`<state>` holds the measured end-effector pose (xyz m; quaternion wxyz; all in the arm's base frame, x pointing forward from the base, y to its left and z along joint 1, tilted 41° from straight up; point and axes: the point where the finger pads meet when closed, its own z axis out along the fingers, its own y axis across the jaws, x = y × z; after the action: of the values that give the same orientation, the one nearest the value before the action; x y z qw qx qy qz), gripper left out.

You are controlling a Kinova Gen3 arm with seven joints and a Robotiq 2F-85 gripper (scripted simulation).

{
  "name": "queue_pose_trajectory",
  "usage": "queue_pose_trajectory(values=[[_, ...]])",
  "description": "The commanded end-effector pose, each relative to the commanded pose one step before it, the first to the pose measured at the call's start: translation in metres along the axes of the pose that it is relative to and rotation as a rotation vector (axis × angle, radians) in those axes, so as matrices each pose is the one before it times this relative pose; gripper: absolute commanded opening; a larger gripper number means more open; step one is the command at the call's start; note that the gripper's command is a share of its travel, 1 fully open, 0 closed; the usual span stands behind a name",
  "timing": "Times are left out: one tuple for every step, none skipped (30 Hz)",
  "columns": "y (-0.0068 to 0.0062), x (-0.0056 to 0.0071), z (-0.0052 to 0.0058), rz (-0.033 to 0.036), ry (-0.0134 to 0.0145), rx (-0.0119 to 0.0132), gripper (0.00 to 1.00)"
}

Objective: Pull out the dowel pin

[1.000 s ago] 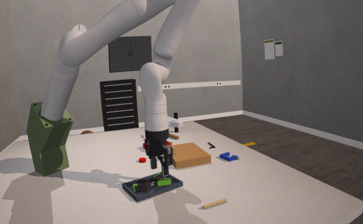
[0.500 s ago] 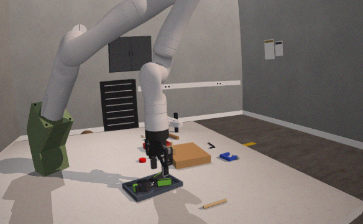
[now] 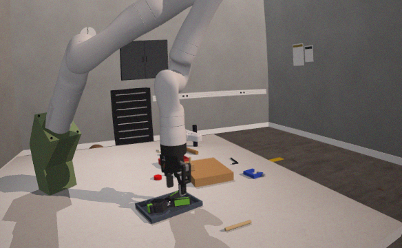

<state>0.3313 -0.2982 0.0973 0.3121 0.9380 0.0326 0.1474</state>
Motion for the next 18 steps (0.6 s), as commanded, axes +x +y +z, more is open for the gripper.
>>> queue_pose_trajectory(values=[[0.00180,0.00356,0.00293,0.00050,0.00837,-0.00507,0.77],[0.00002,0.00004,0.00073,0.00001,0.00006,-0.00002,0.77],[0.00003,0.00006,0.00081,0.00000,0.00009,-0.00006,0.77],[0.00003,0.00007,0.00086,0.00000,0.00010,-0.00005,0.77],[0.00003,0.00006,0.00091,0.00001,0.00010,-0.00004,0.77],[0.00002,0.00005,0.00096,0.00002,0.00009,-0.00002,0.77],[0.00003,0.00007,0.00101,0.00002,0.00012,-0.00003,0.77],[0.00006,0.00012,0.00110,0.00000,0.00019,-0.00011,0.77],[0.00004,0.00009,0.00113,0.00001,0.00014,-0.00007,0.77],[0.00002,0.00004,0.00115,0.00001,0.00008,-0.00002,0.77],[0.00000,0.00002,0.00118,0.00002,0.00004,0.00002,0.77],[0.00000,0.00000,0.00000,0.00000,0.00000,0.00000,0.77],[0.00000,0.00000,0.00000,0.00000,0.00000,0.00000,0.77],[-0.00060,-0.00137,0.00089,-0.00030,-0.00230,0.00107,0.77],[0.00037,0.00081,0.00145,0.00015,0.00134,-0.00064,0.77],[0.00033,0.00075,0.00146,0.00015,0.00125,-0.00057,0.77],[0.00006,0.00014,0.00133,0.00003,0.00024,-0.00009,0.77],[0.00001,0.00001,0.00133,-0.00002,-0.00001,-0.00002,0.77]])
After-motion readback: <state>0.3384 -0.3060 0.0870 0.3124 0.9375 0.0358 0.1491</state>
